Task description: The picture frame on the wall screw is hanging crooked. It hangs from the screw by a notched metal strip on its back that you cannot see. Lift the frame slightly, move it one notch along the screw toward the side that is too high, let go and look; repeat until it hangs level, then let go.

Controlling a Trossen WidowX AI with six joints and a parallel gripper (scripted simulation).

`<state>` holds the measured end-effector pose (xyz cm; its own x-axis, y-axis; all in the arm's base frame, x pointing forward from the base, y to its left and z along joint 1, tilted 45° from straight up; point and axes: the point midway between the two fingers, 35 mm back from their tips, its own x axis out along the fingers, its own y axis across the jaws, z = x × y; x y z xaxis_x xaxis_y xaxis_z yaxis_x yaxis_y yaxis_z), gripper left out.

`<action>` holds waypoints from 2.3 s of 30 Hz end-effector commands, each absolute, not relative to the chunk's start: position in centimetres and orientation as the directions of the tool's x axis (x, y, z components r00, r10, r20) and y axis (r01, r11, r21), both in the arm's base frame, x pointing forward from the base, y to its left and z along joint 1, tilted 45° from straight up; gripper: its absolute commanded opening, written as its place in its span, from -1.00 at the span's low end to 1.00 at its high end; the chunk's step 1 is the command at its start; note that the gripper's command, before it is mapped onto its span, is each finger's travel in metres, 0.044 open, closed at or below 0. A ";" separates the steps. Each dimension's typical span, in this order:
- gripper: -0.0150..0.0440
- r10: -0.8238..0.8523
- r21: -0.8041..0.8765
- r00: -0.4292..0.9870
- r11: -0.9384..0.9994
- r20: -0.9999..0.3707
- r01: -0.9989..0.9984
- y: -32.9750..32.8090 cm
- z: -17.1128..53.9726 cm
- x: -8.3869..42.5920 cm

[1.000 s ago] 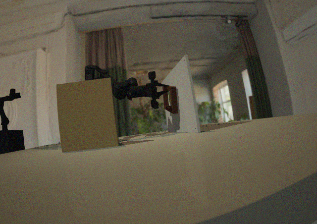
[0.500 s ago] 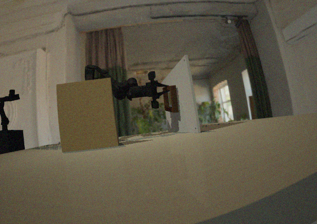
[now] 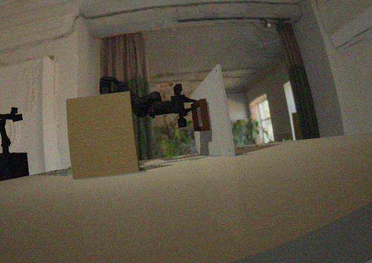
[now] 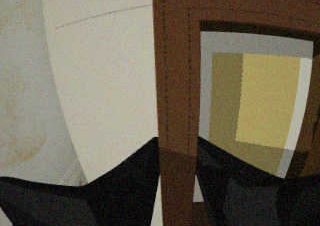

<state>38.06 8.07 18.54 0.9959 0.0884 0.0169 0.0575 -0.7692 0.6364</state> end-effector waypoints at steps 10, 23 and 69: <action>-0.49 0.087 0.688 0.996 -0.724 0.017 0.052 8.2 18.5 38.1; -0.05 0.089 0.705 0.996 -0.707 0.018 0.051 8.2 18.5 38.1; 0.39 0.093 0.346 0.996 -0.934 0.005 0.086 1.9 20.9 26.3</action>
<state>26.37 1.88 20.75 0.9962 0.0869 0.0006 0.0811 -0.9324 0.3522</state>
